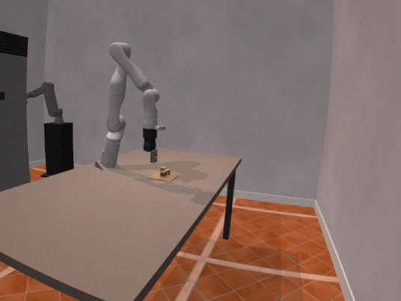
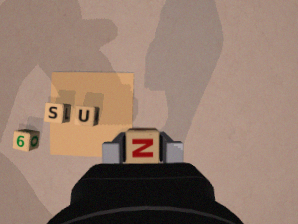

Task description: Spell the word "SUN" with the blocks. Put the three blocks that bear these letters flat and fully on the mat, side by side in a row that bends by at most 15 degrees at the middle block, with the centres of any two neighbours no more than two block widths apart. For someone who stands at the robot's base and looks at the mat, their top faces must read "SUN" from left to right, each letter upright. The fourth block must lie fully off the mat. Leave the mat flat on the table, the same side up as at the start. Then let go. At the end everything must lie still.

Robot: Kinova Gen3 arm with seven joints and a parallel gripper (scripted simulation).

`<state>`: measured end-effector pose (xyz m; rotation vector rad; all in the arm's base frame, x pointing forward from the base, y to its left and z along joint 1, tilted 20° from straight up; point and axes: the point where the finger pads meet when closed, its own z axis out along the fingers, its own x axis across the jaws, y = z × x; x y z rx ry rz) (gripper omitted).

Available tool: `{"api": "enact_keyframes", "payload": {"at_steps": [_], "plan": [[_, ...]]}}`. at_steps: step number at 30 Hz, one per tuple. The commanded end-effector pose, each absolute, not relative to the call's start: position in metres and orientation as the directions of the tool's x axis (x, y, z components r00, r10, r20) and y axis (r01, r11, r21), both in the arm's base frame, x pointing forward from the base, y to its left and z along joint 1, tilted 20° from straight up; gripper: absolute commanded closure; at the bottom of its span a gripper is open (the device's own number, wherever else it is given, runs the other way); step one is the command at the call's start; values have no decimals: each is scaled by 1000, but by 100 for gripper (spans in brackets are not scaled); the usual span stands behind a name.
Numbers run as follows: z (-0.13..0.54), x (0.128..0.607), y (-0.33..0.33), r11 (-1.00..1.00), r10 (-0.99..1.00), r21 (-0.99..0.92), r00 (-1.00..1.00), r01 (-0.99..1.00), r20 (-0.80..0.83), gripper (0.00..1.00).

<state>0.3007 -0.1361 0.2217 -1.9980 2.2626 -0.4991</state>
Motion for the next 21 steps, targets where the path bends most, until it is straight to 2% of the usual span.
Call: {"api": "enact_keyframes", "payload": {"at_steps": [1,10,21], "plan": [[222,306,-130,-2,-983,-279,-49,-960,178,43],[223,314,-121,-287,-940,-214,231,-934,252,43],[223,322,-110,-644,-741,-90,590,-760,320,43]]}}
